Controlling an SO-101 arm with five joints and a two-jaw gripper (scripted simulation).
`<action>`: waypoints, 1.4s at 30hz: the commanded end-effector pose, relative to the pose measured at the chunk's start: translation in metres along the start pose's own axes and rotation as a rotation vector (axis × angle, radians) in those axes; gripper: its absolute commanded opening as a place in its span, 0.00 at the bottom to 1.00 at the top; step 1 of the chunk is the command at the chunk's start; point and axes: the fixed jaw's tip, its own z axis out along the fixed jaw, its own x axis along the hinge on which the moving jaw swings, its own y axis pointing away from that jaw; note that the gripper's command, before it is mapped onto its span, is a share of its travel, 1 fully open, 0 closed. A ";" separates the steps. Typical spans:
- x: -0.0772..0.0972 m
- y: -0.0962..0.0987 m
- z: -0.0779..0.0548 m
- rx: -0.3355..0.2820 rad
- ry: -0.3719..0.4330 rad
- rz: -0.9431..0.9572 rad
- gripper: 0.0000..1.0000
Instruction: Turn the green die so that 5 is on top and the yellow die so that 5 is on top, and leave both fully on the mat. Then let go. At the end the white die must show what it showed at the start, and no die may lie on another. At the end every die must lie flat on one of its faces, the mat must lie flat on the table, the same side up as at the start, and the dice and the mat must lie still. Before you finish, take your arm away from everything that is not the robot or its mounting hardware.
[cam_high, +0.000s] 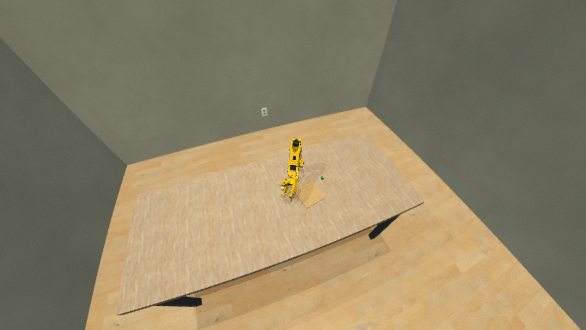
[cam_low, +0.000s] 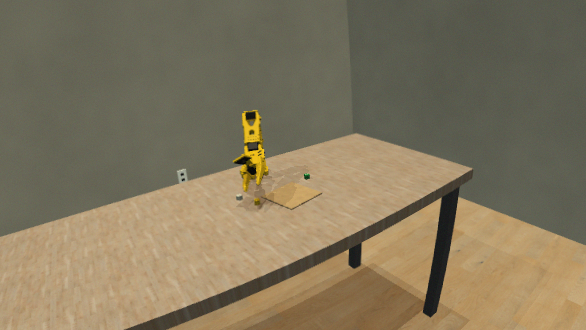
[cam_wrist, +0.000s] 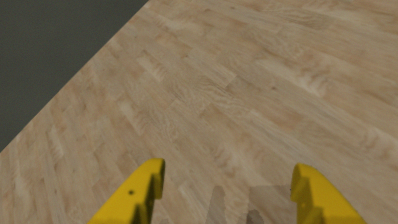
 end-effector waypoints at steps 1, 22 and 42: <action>-0.013 0.012 -0.014 0.048 0.159 -0.122 0.25; -0.014 0.013 -0.030 0.098 0.282 -0.243 0.25; 0.000 0.004 -0.029 0.154 0.426 -0.302 0.25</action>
